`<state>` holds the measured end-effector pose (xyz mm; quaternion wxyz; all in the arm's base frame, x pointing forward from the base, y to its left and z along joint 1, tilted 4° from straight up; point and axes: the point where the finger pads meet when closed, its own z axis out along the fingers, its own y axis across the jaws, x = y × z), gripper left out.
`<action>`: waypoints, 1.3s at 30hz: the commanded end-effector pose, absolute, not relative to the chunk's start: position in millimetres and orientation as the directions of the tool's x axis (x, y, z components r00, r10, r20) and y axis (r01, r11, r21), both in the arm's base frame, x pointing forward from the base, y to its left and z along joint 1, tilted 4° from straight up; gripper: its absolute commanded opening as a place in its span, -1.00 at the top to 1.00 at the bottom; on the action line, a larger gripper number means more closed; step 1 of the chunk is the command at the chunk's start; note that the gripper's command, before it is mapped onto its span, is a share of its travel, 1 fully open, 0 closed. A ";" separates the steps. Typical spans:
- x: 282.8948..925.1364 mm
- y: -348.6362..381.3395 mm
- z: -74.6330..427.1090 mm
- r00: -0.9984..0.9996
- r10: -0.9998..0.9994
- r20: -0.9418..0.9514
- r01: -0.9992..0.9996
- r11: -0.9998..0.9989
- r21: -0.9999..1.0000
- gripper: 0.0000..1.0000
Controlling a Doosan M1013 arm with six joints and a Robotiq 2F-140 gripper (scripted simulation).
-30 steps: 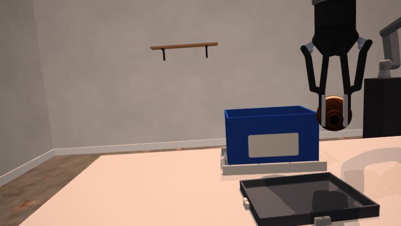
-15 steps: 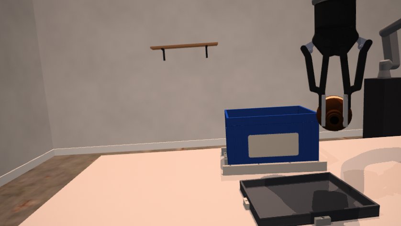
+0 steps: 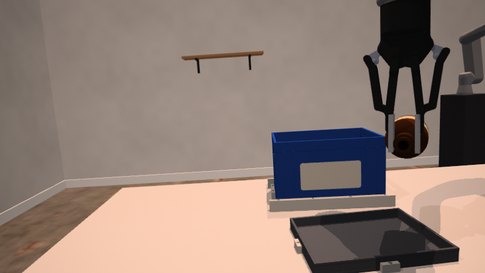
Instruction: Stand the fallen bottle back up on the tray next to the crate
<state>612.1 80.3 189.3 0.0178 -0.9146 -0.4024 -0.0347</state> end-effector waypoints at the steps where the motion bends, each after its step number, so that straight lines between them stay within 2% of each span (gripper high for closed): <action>1: 612.1 80.3 189.4 0.686 0.723 0.078 0.726 -0.688 -0.006 0.80; 14: 612.1 80.3 189.4 0.792 0.606 0.076 0.608 -0.793 -0.018 0.80; 39: 612.1 80.3 189.4 0.795 0.602 0.076 0.604 -0.796 -0.018 0.80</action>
